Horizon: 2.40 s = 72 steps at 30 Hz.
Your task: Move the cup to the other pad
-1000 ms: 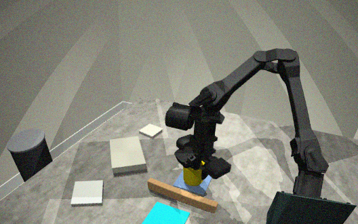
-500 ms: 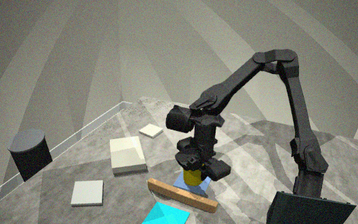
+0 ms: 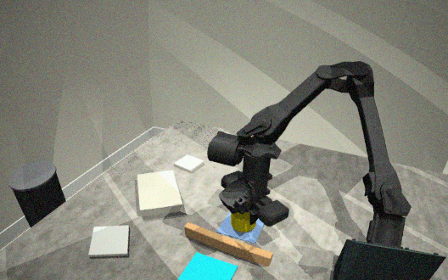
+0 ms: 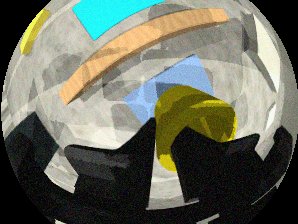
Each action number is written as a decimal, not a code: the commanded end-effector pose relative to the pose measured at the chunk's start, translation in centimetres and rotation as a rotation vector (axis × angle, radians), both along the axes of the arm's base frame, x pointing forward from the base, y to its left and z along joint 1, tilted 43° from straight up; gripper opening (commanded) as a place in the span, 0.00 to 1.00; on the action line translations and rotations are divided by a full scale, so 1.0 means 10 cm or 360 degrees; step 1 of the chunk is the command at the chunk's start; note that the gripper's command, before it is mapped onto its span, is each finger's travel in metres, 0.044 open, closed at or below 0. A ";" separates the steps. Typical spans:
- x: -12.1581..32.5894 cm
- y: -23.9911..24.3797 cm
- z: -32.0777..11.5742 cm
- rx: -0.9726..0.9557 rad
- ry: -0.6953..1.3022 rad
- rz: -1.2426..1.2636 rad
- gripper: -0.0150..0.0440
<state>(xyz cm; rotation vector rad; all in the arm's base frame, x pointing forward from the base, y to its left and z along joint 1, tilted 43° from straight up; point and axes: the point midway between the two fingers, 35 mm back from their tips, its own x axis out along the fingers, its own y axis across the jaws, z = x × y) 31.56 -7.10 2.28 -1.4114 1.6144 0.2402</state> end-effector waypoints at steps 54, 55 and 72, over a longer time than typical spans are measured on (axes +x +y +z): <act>-0.07 0.69 0.11 0.0004 0.0004 0.0004 0.25; -0.07 0.71 0.10 0.0004 0.0004 0.0004 0.25; -0.06 1.03 -0.19 0.0008 0.0003 0.0004 0.25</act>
